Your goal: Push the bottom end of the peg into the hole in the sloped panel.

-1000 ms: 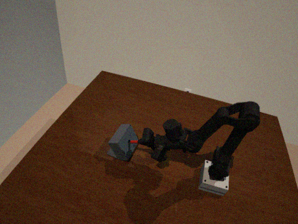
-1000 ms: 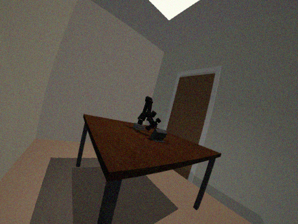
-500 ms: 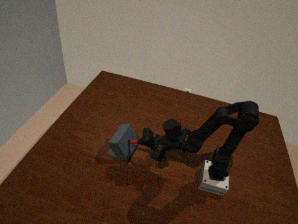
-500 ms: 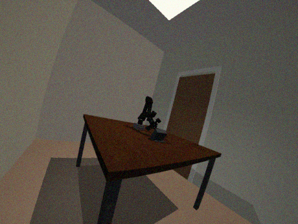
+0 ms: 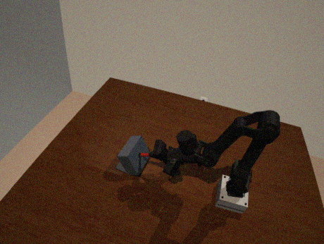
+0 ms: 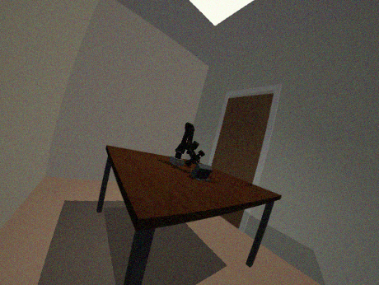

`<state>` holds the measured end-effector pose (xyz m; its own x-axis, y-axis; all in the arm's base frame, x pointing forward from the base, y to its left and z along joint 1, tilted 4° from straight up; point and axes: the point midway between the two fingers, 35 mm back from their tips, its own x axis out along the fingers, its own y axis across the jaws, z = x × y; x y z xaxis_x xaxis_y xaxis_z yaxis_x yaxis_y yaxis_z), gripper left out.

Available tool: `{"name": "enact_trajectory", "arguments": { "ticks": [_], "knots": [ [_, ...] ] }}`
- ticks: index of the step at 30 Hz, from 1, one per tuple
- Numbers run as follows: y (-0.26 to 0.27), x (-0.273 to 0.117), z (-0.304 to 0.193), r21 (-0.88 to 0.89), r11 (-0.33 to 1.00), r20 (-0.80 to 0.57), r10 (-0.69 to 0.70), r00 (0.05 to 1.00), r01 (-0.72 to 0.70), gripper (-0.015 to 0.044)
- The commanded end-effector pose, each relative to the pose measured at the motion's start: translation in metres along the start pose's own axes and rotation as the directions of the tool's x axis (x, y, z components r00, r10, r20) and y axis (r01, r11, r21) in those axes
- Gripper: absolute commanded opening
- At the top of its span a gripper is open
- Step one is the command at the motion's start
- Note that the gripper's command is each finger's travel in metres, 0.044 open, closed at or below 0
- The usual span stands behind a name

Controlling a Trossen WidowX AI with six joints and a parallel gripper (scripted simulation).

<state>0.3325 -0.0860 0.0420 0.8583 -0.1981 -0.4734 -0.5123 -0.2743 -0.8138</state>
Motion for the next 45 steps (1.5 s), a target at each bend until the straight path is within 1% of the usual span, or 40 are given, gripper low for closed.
{"name": "enact_trajectory", "arguments": {
  "ticks": [1,45],
  "knots": [
    [0.003,0.001,0.002,-0.001,1.0,0.005,0.006,1.0,-0.006,0.0],
    [0.003,0.023,0.001,-0.001,1.0,0.004,0.004,1.0,-0.004,0.0]
  ]
}}
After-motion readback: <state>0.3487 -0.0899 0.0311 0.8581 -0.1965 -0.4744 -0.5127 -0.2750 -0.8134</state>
